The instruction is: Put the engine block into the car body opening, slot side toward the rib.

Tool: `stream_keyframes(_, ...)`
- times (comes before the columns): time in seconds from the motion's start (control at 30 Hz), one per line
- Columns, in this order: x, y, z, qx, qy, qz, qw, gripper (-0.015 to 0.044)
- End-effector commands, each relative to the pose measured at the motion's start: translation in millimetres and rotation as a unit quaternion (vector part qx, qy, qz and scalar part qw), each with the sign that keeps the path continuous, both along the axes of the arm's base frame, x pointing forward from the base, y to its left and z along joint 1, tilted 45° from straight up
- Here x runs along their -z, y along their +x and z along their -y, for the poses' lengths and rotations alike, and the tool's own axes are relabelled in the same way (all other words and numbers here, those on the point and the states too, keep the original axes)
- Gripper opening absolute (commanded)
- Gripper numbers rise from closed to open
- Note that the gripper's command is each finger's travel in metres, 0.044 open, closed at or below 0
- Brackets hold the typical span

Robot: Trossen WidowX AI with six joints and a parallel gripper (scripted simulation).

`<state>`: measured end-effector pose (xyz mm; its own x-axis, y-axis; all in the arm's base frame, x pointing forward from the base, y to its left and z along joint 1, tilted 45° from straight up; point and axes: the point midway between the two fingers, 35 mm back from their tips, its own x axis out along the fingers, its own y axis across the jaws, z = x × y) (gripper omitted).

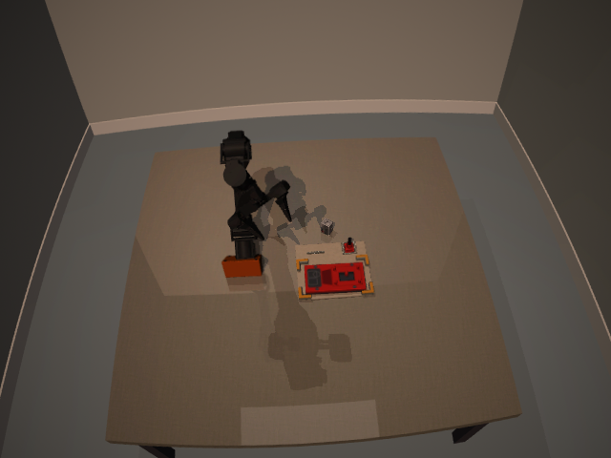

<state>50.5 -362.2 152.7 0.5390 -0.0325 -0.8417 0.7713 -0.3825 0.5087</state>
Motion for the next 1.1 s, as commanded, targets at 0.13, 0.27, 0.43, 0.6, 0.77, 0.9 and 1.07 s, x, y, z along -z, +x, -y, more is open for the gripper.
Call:
stream_keyframes(0.13,-0.9,45.9,-18.7,-0.13,-0.031,0.012,0.991,0.044)
stream_keyframes(0.27,-1.6,68.0,-29.1,-0.196,-0.048,0.019,0.979,0.044)
stream_keyframes(0.43,-2.2,94.2,-44.6,-0.272,-0.066,0.029,0.959,0.044)
stream_keyframes(0.6,-2.4,117.1,-61.8,-0.338,-0.079,0.039,0.937,0.044)
stream_keyframes(0.77,-3.2,138.7,-80.0,-0.404,-0.095,0.051,0.908,0.044)
stream_keyframes(0.9,-4.4,155.5,-95.3,-0.459,-0.112,0.063,0.879,0.044)
stream_keyframes(1.07,-5.9,174.7,-115.7,-0.524,-0.133,0.08,0.838,0.044)
